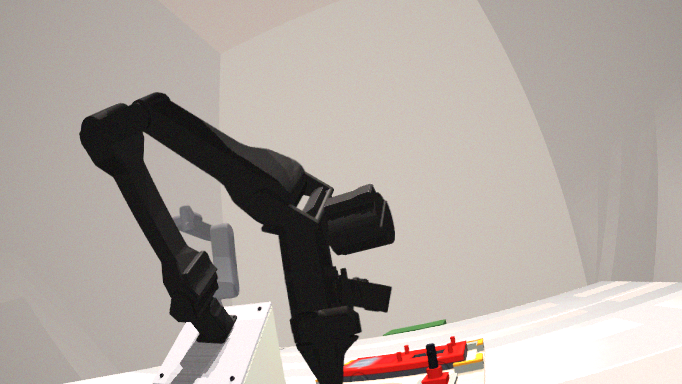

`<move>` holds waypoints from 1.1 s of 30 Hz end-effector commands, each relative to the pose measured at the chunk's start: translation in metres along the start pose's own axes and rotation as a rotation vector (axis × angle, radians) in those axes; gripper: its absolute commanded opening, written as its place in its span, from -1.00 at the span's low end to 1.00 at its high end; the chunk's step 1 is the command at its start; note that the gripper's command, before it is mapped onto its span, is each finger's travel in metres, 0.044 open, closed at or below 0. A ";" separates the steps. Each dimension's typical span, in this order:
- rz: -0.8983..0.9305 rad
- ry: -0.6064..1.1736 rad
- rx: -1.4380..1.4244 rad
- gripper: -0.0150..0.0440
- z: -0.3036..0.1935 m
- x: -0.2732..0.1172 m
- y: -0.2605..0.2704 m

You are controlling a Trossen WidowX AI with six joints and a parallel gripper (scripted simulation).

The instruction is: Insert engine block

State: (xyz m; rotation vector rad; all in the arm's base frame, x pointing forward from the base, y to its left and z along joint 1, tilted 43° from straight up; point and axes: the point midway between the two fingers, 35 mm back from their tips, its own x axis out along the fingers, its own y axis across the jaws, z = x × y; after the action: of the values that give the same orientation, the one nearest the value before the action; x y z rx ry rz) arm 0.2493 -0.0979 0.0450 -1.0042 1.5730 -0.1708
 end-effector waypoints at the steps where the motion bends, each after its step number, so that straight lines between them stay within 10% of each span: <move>1: 0.001 0.008 -0.010 1.00 -0.003 0.009 0.002; 9: -0.001 0.008 -0.010 1.00 -0.003 0.019 0.002; 17: -0.001 0.008 -0.010 0.29 -0.003 0.019 0.002; 26: -0.001 0.008 -0.010 0.08 -0.003 0.019 0.002; 33: 0.005 0.005 -0.010 -0.49 0.001 0.007 0.002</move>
State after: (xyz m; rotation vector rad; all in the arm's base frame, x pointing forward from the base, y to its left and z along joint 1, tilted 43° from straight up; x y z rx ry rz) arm 0.2443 -0.1081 0.0320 -1.0125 1.5964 -0.1608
